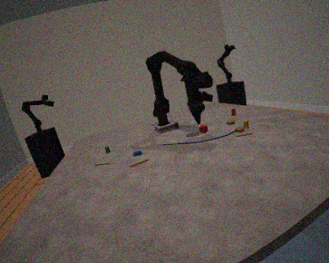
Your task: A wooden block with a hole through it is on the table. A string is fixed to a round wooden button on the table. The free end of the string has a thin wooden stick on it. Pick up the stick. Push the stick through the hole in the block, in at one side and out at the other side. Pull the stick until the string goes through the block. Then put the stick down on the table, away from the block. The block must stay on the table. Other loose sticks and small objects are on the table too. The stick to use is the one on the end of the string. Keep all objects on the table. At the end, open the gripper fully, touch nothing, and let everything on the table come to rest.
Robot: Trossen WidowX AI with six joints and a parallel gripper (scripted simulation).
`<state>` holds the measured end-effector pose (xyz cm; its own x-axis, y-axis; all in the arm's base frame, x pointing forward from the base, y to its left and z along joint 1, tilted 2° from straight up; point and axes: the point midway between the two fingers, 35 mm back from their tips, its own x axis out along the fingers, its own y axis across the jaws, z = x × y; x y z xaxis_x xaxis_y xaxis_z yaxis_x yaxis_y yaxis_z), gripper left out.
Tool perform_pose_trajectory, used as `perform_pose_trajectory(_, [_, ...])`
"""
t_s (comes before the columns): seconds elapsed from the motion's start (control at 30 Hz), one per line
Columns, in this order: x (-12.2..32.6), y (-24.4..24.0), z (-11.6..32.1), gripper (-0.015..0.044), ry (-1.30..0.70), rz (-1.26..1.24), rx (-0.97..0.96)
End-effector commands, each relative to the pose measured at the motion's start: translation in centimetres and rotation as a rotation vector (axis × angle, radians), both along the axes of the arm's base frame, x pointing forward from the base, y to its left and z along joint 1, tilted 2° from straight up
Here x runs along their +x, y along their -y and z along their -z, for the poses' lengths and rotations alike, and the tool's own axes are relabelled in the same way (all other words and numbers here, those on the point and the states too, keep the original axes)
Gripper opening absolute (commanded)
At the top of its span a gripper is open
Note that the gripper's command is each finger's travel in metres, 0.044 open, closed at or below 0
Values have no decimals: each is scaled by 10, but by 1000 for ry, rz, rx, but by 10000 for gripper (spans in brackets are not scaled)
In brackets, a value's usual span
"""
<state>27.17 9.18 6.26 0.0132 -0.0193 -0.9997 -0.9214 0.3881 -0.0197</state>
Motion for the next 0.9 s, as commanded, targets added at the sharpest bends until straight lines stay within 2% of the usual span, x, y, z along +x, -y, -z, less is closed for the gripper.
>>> perform_pose_trajectory(0.0, [13,35,-1,440,21,930,11])
perform_pose_trajectory(0.13, [17,51,-2,440,28,1244,14])
perform_pose_trajectory(0.87, [24,107,-3,440,62,2612,35])
